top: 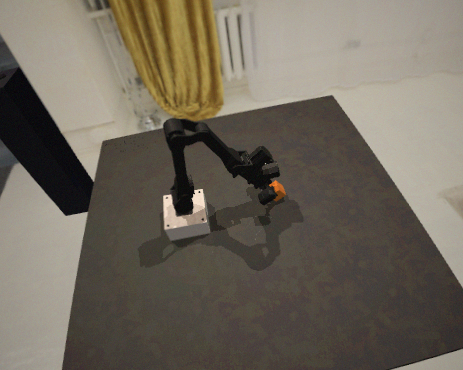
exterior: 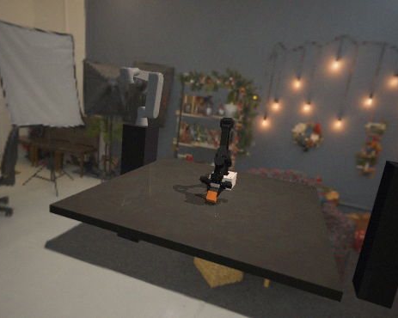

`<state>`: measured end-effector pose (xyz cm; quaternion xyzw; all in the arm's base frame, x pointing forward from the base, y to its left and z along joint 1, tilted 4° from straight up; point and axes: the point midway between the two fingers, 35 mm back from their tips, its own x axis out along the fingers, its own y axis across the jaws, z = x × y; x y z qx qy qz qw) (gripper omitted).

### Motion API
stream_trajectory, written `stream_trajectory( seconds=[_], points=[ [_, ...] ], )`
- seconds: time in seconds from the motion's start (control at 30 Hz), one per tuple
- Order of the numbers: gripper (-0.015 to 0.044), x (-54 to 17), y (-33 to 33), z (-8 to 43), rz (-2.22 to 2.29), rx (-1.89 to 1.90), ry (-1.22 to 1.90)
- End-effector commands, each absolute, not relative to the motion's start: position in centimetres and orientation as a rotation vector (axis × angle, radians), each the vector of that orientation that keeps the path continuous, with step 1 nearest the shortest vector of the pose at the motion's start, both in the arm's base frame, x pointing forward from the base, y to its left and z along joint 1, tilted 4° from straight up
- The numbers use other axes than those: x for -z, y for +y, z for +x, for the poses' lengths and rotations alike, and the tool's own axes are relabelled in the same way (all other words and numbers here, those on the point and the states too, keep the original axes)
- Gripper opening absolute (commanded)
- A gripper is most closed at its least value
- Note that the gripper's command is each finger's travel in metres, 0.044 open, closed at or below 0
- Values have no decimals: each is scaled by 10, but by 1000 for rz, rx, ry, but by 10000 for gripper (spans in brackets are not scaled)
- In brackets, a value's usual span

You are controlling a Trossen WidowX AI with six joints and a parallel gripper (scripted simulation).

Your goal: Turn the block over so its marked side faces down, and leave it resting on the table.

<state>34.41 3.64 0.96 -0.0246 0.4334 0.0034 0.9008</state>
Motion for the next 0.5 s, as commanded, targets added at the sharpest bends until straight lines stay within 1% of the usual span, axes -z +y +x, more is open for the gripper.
stream_trajectory(
  seconds=[0.0, 0.47],
  points=[
    [0, -3, 36, 348, -56, -7, 841],
    [0, 12, 36, 349, -56, -13, 656]
  ],
)
